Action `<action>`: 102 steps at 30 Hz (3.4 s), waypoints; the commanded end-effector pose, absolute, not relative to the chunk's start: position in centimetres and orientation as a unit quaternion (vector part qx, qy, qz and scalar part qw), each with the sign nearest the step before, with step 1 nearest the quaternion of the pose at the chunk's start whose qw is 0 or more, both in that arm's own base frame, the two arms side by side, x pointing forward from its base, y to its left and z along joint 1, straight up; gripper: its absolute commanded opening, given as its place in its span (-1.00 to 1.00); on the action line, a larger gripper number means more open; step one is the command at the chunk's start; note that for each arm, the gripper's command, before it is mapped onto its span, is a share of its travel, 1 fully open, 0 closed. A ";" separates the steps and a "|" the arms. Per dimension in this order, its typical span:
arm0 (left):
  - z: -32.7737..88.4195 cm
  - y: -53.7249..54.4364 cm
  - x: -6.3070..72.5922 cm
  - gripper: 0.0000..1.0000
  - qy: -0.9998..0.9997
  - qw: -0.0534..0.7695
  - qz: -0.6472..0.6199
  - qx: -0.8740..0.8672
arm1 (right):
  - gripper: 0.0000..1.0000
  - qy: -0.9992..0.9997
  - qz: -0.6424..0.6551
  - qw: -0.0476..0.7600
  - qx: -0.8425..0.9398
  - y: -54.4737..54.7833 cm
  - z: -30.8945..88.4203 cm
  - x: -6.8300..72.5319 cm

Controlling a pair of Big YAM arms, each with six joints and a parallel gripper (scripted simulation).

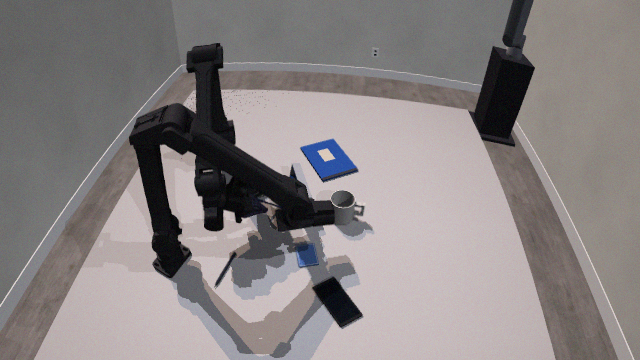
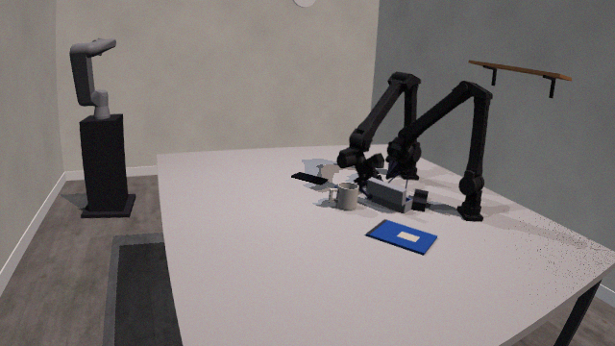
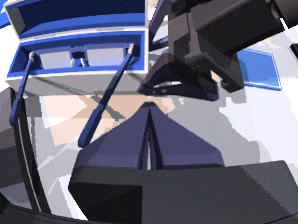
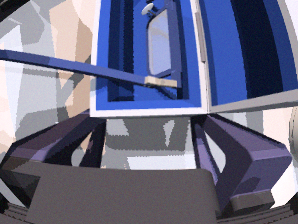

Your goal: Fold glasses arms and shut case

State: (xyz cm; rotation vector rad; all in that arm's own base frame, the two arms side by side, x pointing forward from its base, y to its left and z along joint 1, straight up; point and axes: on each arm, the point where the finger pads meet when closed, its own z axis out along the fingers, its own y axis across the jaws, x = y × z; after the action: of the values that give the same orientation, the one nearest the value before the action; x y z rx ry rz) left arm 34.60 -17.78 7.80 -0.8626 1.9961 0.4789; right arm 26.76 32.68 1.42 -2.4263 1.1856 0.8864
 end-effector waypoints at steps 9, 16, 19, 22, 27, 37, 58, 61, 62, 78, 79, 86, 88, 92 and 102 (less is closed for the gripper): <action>8.3 -16.5 34.0 -1.00 0.820 0.413 0.178 -0.354 | 0.15 0.429 0.316 0.129 -0.837 31.9 0.4 26.6; 8.2 -16.2 33.8 -1.00 0.827 0.399 0.171 -0.356 | 0.15 0.429 0.316 0.129 -0.837 31.9 0.4 26.6; 8.2 -16.0 33.6 -1.00 0.831 0.391 0.167 -0.358 | 0.15 0.429 0.316 0.129 -0.837 31.9 0.4 26.6; 8.2 -15.8 33.5 -1.00 0.835 0.383 0.164 -0.360 | 0.15 0.429 0.316 0.129 -0.837 31.9 0.4 26.6; 8.1 -15.4 33.2 -1.00 0.842 0.368 0.158 -0.362 | 0.15 0.429 0.316 0.129 -0.837 31.9 0.4 26.6; 8.1 -14.9 32.8 -1.00 0.851 0.346 0.147 -0.367 | 0.15 0.429 0.316 0.129 -0.837 31.9 0.4 26.6; 7.7 -13.6 31.7 -1.00 0.870 0.296 0.128 -0.374 | 0.15 0.429 0.316 0.129 -0.837 31.9 0.4 26.6; 7.8 -13.5 31.6 -1.00 0.873 0.287 0.124 -0.375 | 0.15 0.429 0.316 0.129 -0.837 31.9 0.4 26.6; 7.8 -13.5 31.6 -1.00 0.873 0.287 0.124 -0.375 | 0.15 0.429 0.316 0.129 -0.837 31.9 0.4 26.6; 7.5 -12.3 30.5 -1.00 0.886 0.242 0.114 -0.378 | 0.15 0.429 0.316 0.129 -0.837 31.9 0.4 26.6; 7.5 -12.3 30.5 -1.00 0.886 0.242 0.114 -0.378 | 0.15 0.429 0.316 0.129 -0.837 31.9 0.4 26.6; 7.5 -12.2 30.7 -1.00 0.888 0.237 0.100 -0.382 | 0.15 0.429 0.316 0.129 -0.837 31.9 0.4 26.6; 7.1 -12.0 30.5 -1.00 0.888 0.235 0.104 -0.380 | 0.15 0.429 0.316 0.129 -0.837 31.9 0.4 26.6; 7.3 -11.7 30.4 -1.00 0.888 0.238 0.101 -0.381 | 0.15 0.429 0.316 0.129 -0.837 31.9 0.4 26.6; 7.0 -11.1 30.0 -1.00 0.887 0.238 0.101 -0.382 | 0.15 0.429 0.316 0.129 -0.837 31.9 0.4 26.6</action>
State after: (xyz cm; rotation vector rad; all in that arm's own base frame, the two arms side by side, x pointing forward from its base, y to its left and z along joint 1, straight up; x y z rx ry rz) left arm 30.35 -11.79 7.20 -1.0495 2.4292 0.2790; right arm 26.76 32.67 1.42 -2.4262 1.1859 0.8865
